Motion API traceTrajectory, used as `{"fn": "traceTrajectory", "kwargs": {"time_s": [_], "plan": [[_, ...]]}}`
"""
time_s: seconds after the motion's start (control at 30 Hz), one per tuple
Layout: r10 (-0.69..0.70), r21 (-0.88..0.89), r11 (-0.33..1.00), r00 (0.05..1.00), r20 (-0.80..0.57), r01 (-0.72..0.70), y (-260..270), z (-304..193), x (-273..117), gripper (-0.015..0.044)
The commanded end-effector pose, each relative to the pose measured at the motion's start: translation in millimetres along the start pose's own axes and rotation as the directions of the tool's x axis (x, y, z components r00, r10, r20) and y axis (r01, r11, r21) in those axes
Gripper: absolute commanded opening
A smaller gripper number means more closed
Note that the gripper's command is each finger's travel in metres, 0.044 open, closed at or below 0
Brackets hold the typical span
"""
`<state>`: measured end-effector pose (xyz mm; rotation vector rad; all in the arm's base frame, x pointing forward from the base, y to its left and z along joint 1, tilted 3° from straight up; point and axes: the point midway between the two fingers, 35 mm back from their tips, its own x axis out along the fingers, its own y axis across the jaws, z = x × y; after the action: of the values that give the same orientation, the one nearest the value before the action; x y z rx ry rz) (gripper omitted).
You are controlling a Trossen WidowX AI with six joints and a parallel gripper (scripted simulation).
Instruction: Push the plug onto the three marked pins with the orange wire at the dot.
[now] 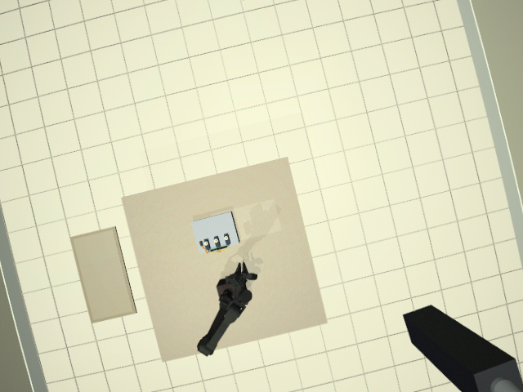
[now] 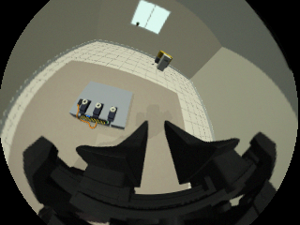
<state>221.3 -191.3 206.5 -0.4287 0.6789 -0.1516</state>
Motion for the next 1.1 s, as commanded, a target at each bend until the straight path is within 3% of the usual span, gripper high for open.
{"fn": "traceTrajectory", "kwargs": {"time_s": [0.0,0.57,1.07], "plan": [[-0.018,0.008,1.0,0.999,0.045,0.018,7.0,20.2,5.9,0.0115],[-0.057,0.112,0.993,0.952,0.302,0.024,46.7,109.4,7.5,0.0115],[-0.044,0.269,0.954,0.822,0.567,-0.135,95.7,181.8,-25.2,0.0115]]}}
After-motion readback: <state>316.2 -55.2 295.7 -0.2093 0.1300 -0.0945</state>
